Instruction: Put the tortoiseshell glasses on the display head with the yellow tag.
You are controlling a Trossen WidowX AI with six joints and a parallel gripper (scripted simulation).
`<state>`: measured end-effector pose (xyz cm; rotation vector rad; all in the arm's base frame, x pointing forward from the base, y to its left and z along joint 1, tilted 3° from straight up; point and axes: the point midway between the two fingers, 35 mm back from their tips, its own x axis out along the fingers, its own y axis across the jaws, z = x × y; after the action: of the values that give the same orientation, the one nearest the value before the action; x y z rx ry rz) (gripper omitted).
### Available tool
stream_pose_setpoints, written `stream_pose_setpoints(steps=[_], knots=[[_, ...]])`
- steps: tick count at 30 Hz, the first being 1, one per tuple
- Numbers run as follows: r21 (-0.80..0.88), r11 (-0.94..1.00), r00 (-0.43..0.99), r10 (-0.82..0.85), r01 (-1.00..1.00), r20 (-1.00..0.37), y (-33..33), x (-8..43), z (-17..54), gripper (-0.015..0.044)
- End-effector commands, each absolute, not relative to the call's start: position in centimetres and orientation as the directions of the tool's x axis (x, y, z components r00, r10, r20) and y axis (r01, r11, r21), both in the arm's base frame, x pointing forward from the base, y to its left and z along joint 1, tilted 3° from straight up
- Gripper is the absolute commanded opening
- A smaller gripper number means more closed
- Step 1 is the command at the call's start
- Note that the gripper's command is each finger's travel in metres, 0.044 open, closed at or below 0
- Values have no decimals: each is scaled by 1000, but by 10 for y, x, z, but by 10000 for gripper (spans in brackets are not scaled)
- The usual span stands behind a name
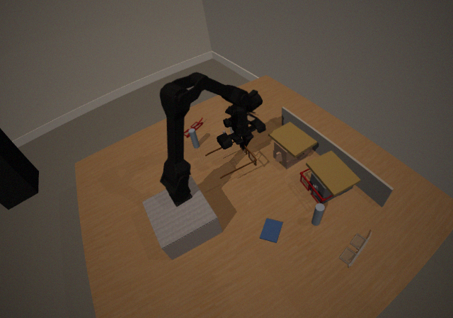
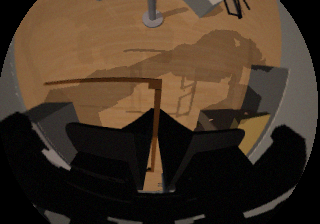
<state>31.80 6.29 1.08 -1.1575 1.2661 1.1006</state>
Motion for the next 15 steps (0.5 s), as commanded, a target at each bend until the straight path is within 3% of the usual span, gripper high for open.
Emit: stream_pose_setpoints(steps=[1, 15], knots=[[-15, 104, 12, -37, -994, -999, 62, 317, 3, 0], [-15, 104, 12, -37, -994, -999, 61, 318, -13, 0]])
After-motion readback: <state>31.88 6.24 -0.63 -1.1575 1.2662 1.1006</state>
